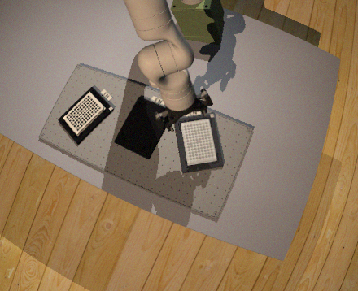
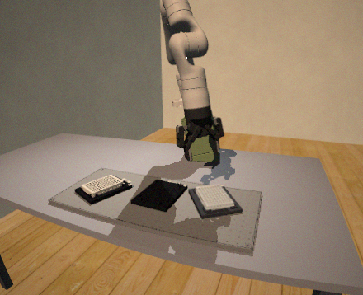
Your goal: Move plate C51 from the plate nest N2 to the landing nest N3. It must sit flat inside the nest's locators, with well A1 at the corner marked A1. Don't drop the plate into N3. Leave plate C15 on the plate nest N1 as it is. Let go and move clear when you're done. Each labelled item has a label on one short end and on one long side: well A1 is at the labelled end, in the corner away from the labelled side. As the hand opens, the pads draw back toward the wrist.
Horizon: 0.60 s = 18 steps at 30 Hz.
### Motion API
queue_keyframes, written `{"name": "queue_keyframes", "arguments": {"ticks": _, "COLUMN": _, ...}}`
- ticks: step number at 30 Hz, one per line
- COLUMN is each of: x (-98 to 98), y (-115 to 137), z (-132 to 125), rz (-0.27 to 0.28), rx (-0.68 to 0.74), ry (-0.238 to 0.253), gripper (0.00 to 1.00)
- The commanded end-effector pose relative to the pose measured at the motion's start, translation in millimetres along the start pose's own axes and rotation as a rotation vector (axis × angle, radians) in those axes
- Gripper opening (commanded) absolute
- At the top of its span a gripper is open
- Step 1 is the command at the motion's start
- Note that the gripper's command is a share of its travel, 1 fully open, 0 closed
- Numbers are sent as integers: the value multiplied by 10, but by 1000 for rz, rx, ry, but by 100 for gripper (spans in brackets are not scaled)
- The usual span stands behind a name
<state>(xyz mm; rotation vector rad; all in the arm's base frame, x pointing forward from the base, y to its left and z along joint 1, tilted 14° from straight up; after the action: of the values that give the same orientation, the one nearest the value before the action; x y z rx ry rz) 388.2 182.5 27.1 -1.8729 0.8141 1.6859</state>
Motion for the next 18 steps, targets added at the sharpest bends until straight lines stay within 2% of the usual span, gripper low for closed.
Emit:
{"name": "queue_keyframes", "arguments": {"ticks": 1, "x": 91, "y": -23, "z": 74, "rz": 11, "rx": 4, "ry": 8, "gripper": 100}}
{"name": "queue_keyframes", "arguments": {"ticks": 18, "x": 432, "y": -144, "z": 166, "rz": 37, "rx": 142, "ry": 60, "gripper": 100}}
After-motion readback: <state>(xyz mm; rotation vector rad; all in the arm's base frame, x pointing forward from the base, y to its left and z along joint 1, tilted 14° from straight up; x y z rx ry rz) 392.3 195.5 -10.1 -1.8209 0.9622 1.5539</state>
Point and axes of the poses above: the point where the finger pads meet when closed, its own x axis out along the fingers, its own z axis across the jaws, y = z × x, the point moved 8 cm from there along -x, back along the fingers, and after that the axes turned 10 degrees about x, right-handed, at the moved point
